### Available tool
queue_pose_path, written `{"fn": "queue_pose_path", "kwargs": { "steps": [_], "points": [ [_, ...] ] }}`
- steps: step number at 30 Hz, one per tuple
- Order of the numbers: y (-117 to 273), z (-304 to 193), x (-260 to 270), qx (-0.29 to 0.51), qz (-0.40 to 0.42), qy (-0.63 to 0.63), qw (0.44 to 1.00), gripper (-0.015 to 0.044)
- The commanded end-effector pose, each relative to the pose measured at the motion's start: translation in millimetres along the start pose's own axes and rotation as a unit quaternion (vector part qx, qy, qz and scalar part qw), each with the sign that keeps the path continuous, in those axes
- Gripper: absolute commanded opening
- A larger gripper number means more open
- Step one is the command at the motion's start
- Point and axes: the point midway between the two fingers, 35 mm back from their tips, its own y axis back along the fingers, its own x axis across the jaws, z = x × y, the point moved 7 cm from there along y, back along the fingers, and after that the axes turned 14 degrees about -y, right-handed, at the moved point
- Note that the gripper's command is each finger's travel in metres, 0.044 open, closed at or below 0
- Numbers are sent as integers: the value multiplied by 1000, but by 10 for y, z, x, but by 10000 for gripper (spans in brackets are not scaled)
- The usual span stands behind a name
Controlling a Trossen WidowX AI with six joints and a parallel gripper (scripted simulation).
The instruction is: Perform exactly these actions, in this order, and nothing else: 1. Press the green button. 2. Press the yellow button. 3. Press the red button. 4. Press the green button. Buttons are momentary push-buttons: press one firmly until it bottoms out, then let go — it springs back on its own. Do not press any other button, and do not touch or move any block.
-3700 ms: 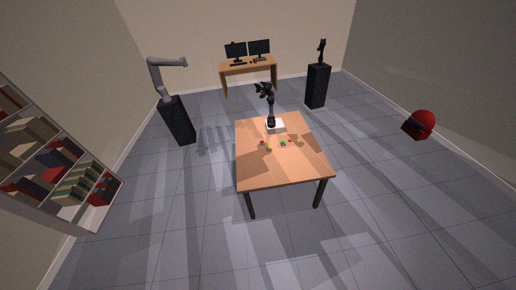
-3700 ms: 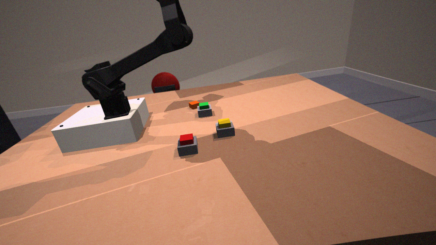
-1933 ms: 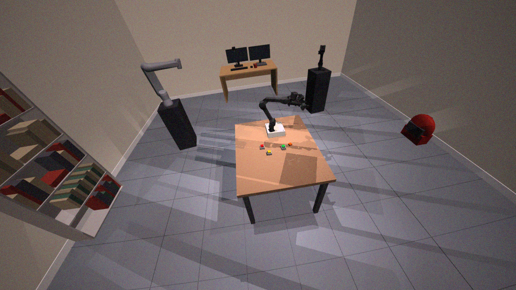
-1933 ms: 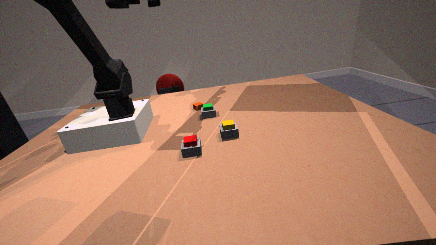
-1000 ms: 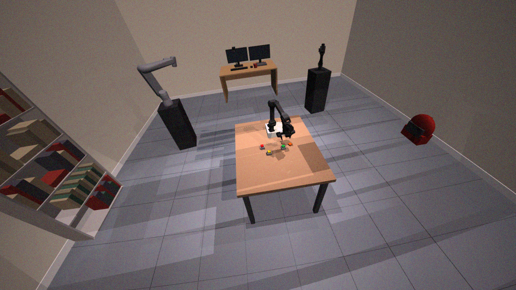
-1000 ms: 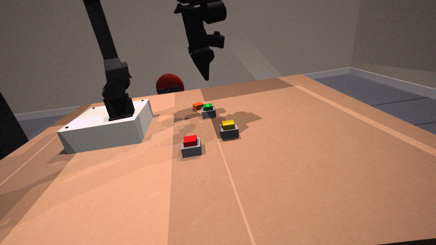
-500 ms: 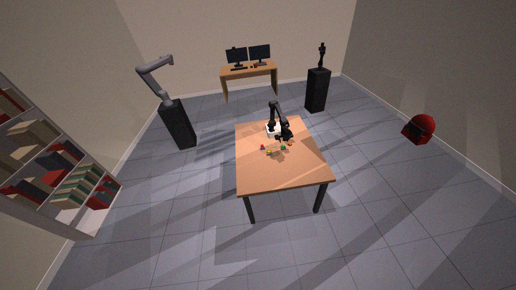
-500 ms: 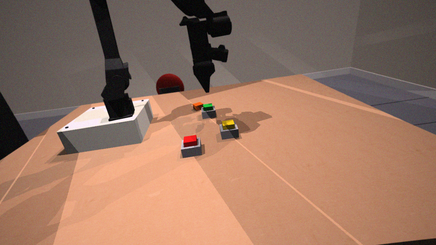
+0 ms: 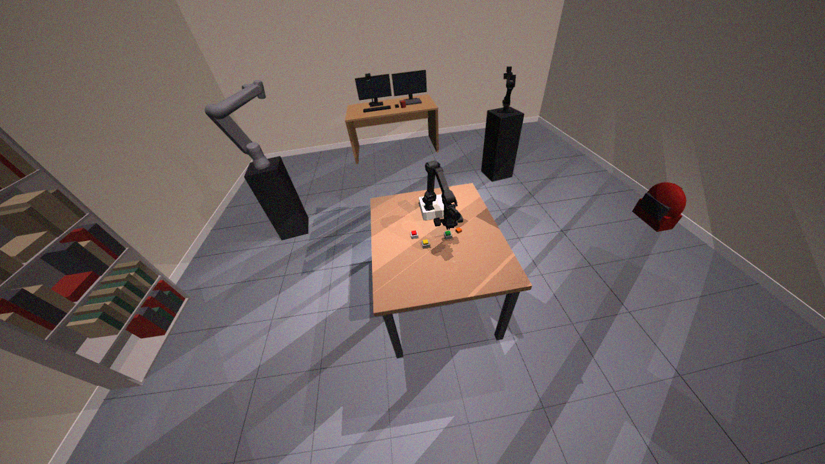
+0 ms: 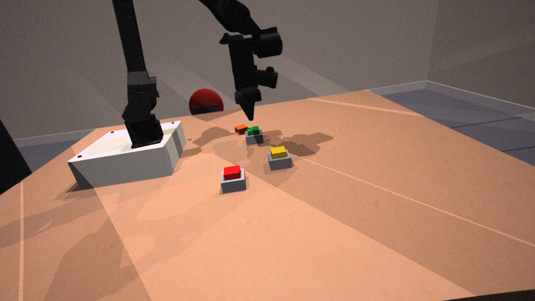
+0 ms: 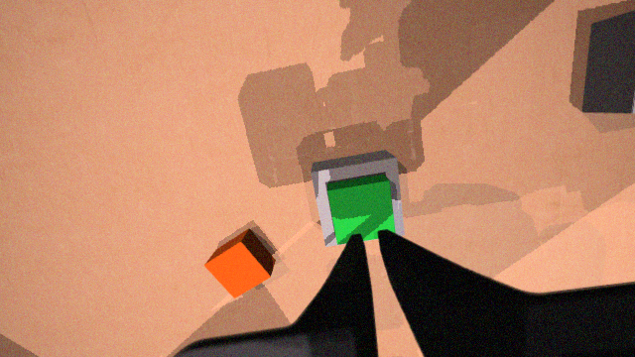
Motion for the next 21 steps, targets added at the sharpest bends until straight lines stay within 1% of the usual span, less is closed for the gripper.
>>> {"fn": "queue_pose_path", "kwargs": {
  "steps": [1,7,21],
  "points": [
    [-5,4,-1,-2,-1,-3,1000,20],
    [-16,5,-1,-2,-1,-3,1000,20],
    [-247,9,0,-2,-1,-3,1000,20]
  ]
}}
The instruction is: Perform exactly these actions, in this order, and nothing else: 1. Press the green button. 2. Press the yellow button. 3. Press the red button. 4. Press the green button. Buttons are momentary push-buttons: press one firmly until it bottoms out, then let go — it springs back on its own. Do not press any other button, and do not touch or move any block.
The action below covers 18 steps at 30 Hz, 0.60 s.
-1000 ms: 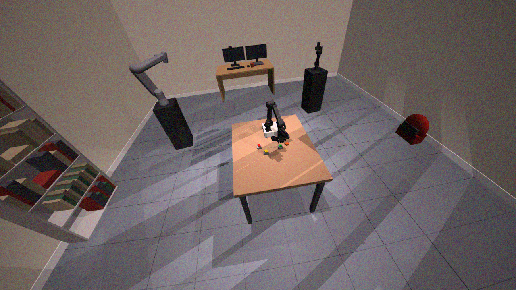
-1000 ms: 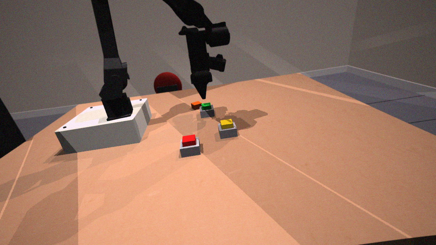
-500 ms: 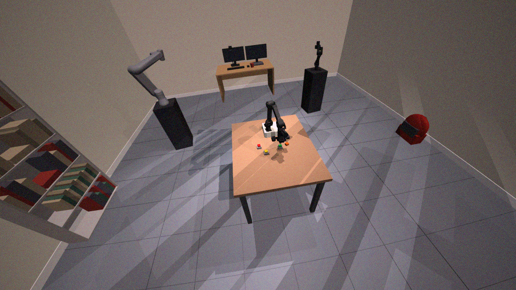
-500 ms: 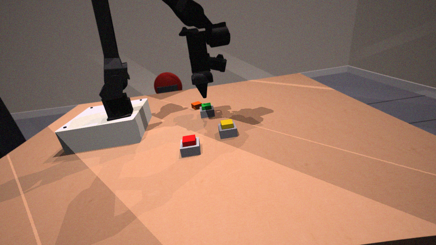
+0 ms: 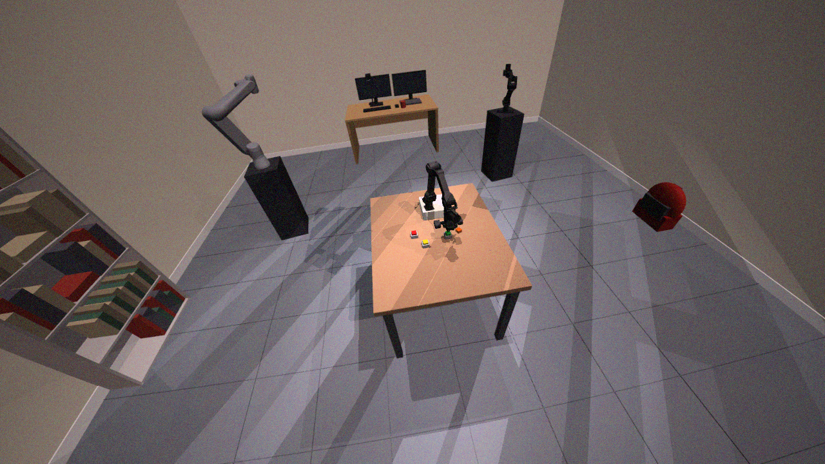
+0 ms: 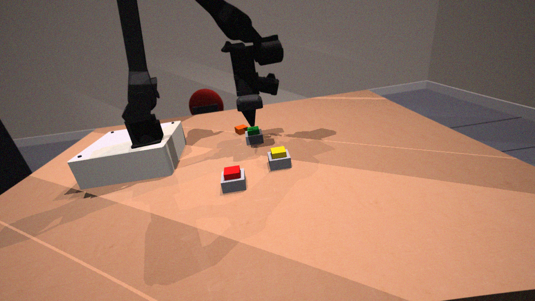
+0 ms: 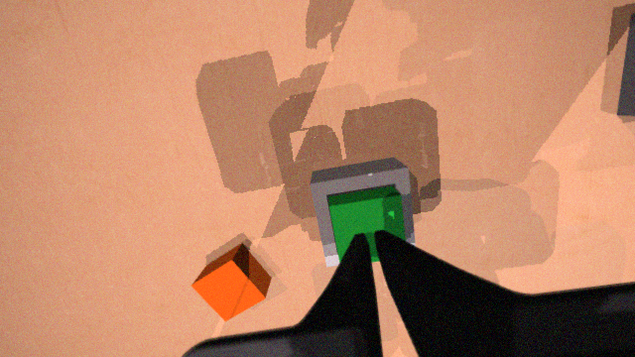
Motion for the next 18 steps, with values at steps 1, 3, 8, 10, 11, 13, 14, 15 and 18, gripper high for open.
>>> {"fn": "queue_pose_path", "kwargs": {
  "steps": [1,3,8,10,11,13,14,15,18],
  "points": [
    [-79,0,-4,-2,-2,-3,1000,20],
    [-112,-1,-5,-2,-2,-3,1000,20],
    [-169,-4,-7,-2,-2,-3,1000,20],
    [-169,-4,-7,-2,-2,-3,1000,20],
    [-169,-4,-7,-2,-2,-3,1000,20],
    [-169,-4,-7,-2,-2,-3,1000,20],
    [-169,-4,-7,-2,-2,-3,1000,20],
    [-169,-4,-7,-2,-2,-3,1000,20],
    [-169,-4,-7,-2,-2,-3,1000,20]
  ]
}}
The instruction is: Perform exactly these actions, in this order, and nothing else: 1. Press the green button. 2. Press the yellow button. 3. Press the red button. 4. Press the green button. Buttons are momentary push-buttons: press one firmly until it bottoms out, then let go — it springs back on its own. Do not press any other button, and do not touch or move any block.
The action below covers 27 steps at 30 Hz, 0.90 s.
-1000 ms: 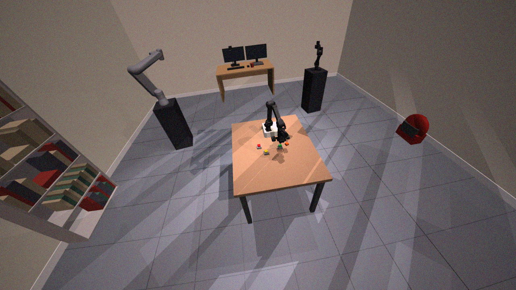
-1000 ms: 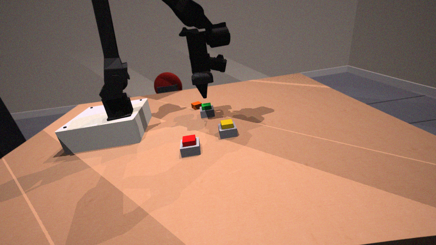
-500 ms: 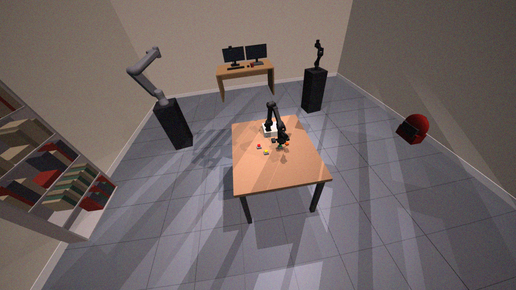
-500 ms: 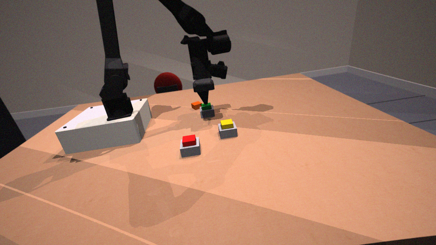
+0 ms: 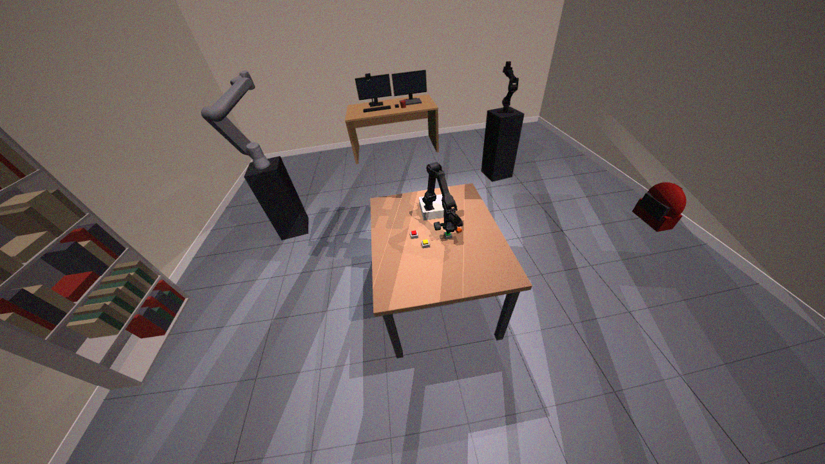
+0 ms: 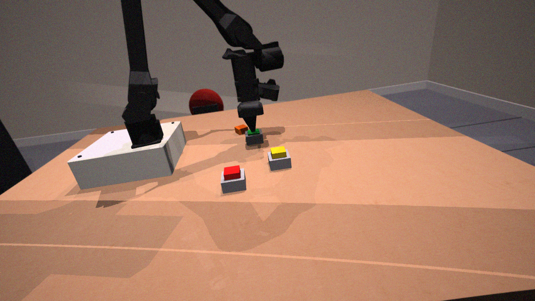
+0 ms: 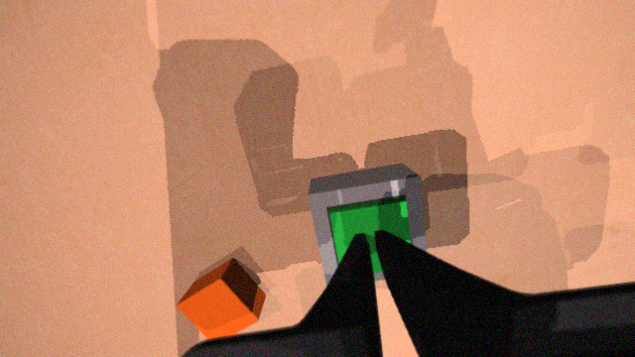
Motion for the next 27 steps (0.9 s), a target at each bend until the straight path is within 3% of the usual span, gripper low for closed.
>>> {"fn": "queue_pose_path", "kwargs": {
  "steps": [1,8,11,17,22,27],
  "points": [
    [-6,1,-3,-1,-2,-3,1000,20],
    [24,2,1,0,0,0,1000,20],
    [314,3,0,-1,-2,-3,1000,20],
    [366,5,1,-1,-2,-3,1000,20],
    [935,5,4,-2,-2,-3,1000,20],
    [961,2,3,-2,-2,-3,1000,20]
  ]
}}
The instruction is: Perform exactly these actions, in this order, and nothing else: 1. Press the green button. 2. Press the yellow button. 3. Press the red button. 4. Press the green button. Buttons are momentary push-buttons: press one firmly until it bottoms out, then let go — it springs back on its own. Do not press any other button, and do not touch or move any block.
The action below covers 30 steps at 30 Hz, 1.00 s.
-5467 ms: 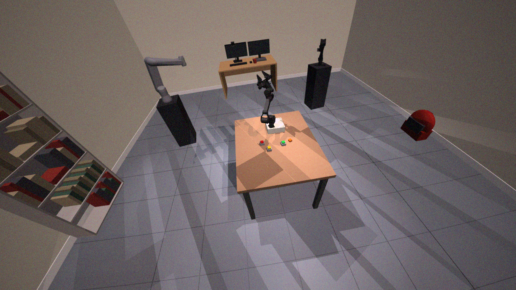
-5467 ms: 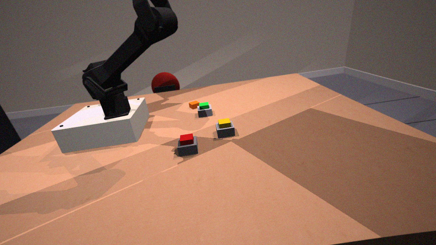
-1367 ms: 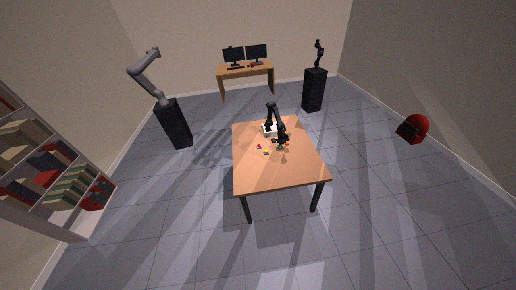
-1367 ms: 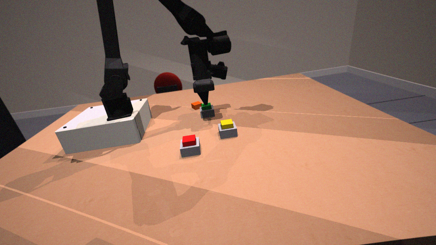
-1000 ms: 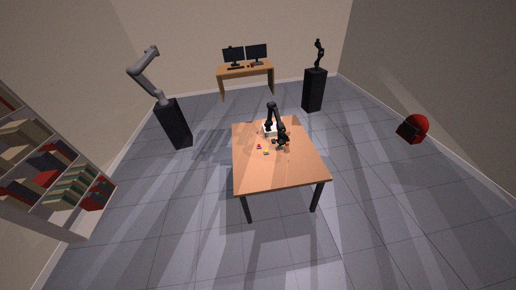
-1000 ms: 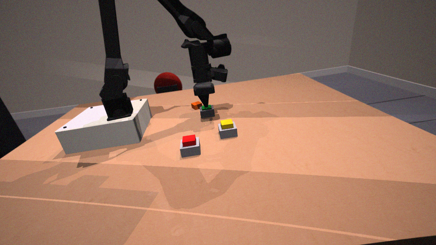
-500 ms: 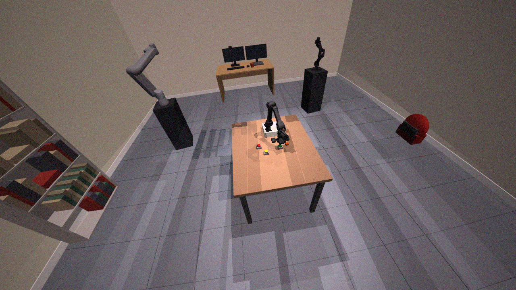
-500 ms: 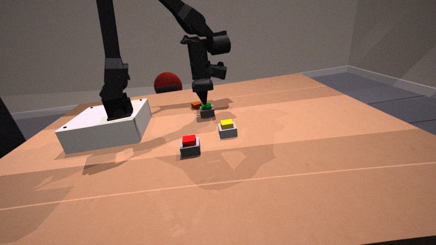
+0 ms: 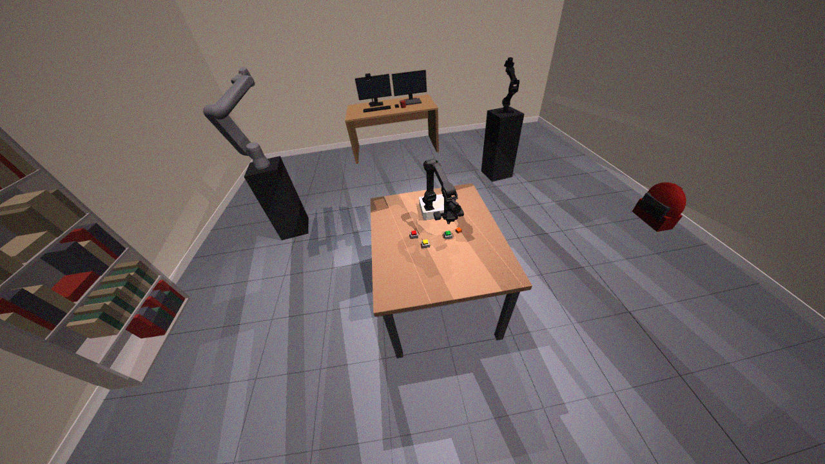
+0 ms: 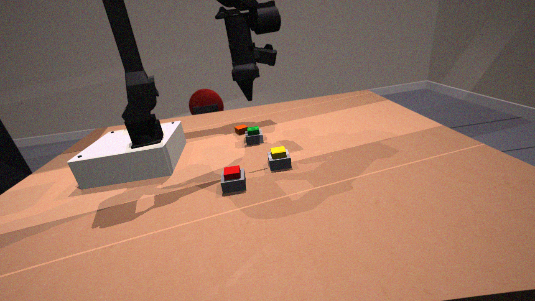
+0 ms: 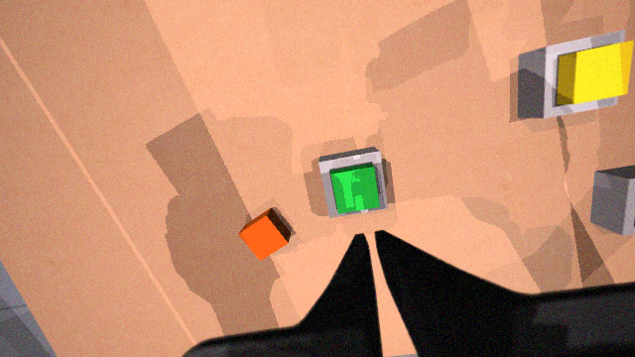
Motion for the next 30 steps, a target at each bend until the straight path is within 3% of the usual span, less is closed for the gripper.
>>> {"fn": "queue_pose_path", "kwargs": {
  "steps": [1,4,15,23,27,30],
  "points": [
    [80,-16,-15,4,-5,2,1000,20],
    [86,135,-155,2,-6,0,1000,20],
    [108,861,-1476,0,-12,2,1000,20],
    [82,870,-1502,0,-12,2,1000,20],
    [-411,874,-1514,0,-12,2,1000,20],
    [-510,864,-1516,1,-12,2,1000,20]
  ]
}}
